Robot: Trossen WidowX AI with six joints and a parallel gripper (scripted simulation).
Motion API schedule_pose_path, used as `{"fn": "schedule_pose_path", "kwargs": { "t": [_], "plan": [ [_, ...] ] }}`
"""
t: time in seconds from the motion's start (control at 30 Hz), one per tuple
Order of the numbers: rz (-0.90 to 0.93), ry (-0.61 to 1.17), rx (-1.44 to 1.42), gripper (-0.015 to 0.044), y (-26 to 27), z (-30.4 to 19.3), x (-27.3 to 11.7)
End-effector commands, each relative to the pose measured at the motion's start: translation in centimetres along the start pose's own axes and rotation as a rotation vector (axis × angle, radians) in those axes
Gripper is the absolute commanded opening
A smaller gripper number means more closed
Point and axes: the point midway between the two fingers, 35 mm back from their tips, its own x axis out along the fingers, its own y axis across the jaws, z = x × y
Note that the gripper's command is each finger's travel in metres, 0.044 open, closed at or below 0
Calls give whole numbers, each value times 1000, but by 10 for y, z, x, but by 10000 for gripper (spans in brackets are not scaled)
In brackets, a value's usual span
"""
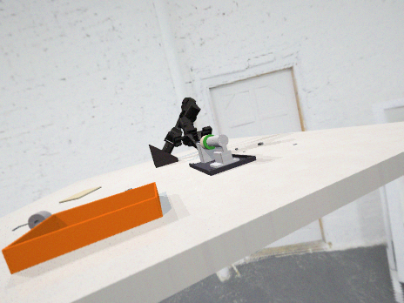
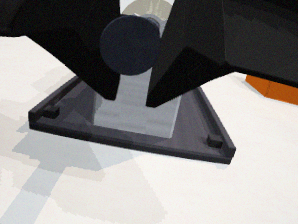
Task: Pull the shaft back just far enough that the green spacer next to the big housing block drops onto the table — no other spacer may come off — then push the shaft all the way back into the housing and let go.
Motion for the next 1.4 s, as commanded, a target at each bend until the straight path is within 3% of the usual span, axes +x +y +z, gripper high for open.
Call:
{"fn": "schedule_pose_path", "kwargs": {
  "t": [0.0, 1.37],
  "plan": [
    [-1, 1, 3, 0, 0, 0, -1],
    [-1, 1, 3, 0, 0, 3, -4]
  ]
}}
